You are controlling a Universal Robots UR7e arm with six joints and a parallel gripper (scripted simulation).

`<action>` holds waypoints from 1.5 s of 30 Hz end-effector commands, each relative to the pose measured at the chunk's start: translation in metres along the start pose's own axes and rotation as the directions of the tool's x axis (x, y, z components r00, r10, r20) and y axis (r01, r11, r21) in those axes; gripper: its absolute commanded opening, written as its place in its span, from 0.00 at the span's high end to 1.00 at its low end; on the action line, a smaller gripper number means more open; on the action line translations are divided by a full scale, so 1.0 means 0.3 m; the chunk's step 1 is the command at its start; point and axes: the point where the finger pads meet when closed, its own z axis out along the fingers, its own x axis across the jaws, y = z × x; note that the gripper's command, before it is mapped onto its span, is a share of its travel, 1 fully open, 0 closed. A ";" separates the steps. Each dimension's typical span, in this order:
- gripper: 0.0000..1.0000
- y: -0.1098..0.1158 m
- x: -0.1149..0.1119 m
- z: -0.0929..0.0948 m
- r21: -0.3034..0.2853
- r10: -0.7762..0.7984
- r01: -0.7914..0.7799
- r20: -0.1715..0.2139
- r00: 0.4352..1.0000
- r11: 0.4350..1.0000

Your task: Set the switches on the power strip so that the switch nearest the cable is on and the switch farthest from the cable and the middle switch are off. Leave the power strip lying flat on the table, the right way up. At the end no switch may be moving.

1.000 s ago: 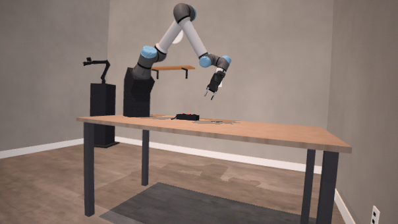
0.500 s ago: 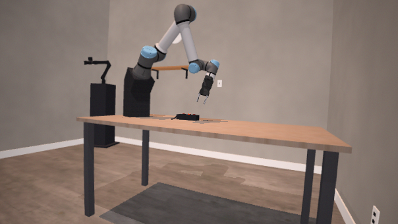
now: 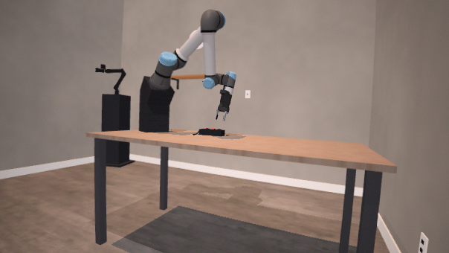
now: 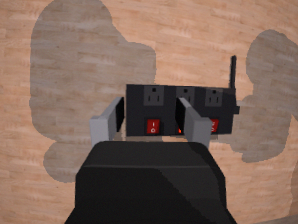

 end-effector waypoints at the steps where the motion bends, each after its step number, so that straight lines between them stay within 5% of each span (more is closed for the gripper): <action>1: 0.00 0.033 0.031 0.021 -0.008 0.047 -0.047 0.036 0.998 0.999; 15: 0.00 0.127 0.143 0.081 -0.046 0.185 -0.181 0.094 0.978 0.982; 45: 0.00 0.157 0.182 0.098 -0.061 0.231 -0.225 0.112 0.966 0.972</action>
